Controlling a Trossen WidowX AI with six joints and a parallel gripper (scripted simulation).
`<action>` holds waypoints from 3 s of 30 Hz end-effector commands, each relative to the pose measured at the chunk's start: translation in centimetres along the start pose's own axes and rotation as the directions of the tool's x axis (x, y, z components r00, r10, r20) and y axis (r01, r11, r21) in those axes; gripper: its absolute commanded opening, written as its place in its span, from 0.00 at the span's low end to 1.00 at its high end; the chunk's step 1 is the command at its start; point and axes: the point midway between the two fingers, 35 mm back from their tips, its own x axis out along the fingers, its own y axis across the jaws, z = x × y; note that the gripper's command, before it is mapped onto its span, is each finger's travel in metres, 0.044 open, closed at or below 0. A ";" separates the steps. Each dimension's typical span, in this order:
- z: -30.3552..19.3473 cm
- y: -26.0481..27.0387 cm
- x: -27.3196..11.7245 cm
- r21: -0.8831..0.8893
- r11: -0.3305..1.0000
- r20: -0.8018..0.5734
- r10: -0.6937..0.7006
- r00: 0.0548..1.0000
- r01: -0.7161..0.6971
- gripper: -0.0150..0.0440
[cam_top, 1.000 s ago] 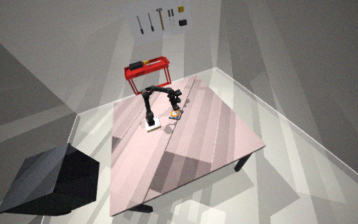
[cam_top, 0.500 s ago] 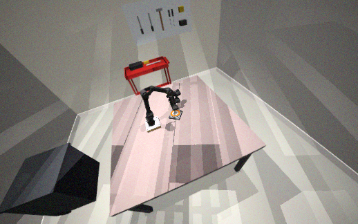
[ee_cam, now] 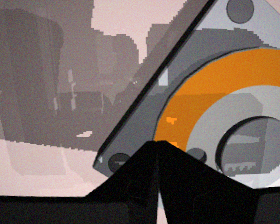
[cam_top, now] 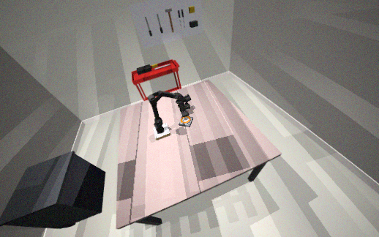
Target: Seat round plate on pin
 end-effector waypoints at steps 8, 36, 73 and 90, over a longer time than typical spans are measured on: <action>-1.0 0.0 0.3 0.000 1.000 -0.022 0.001 1.000 -0.001 0.25; -2.7 -0.3 0.3 0.000 1.000 -0.023 0.001 1.000 -0.001 0.25; -5.5 -2.9 0.0 0.000 1.000 -0.025 -0.001 1.000 0.001 0.25; -6.0 -5.0 -0.2 0.000 1.000 -0.025 -0.003 1.000 0.003 0.25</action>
